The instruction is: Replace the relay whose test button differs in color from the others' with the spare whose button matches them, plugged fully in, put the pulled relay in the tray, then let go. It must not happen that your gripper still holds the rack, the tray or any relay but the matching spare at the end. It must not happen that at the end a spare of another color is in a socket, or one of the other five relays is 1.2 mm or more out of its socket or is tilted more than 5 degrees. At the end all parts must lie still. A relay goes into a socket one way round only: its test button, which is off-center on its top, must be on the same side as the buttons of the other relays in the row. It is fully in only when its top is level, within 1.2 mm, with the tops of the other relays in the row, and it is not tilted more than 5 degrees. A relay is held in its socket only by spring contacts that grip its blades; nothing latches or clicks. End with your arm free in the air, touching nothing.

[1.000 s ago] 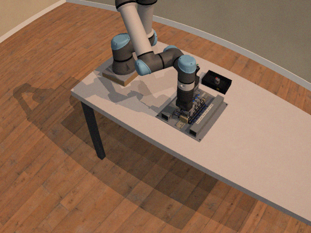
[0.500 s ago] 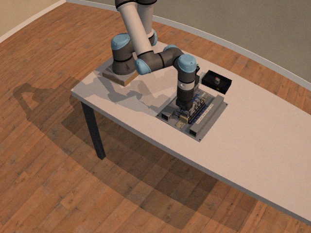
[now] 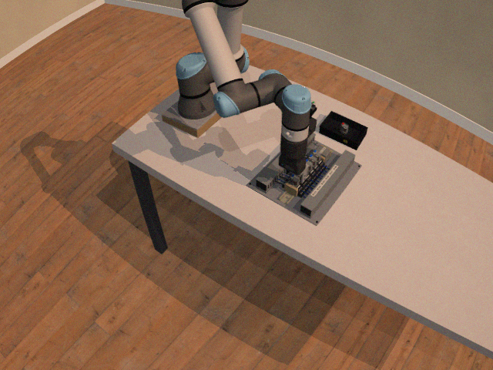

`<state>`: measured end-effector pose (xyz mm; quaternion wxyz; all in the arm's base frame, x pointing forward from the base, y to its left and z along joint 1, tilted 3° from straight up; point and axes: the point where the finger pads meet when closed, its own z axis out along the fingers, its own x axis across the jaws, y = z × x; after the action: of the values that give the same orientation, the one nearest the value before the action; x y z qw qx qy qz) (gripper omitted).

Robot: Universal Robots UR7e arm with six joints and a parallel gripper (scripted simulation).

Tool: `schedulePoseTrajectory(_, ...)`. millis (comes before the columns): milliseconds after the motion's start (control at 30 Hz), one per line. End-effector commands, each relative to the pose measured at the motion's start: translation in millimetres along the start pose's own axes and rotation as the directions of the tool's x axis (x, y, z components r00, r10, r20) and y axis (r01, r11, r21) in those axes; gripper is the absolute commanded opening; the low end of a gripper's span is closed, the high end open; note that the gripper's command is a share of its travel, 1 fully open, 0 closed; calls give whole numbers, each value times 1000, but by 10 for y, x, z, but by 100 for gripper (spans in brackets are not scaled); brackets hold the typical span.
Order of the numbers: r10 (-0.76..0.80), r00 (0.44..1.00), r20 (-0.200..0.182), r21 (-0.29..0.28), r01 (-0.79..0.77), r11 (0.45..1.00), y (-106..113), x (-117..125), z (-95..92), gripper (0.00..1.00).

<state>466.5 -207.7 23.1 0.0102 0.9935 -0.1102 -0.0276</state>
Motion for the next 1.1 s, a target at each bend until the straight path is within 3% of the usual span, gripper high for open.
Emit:
schedulePoseTrajectory(0, 0, 1000, -1, 0, 0, 1000, 1, 3, -13, 100)
schedulePoseTrajectory(167, 0, 1000, -1, 0, 0, 1000, 1, 3, -13, 100)
schedulePoseTrajectory(333, 0, 1000, -1, 0, 0, 1000, 1, 3, -462, 100)
schedulePoseTrajectory(1067, 0, 1000, -1, 0, 0, 1000, 1, 2, -391, 100)
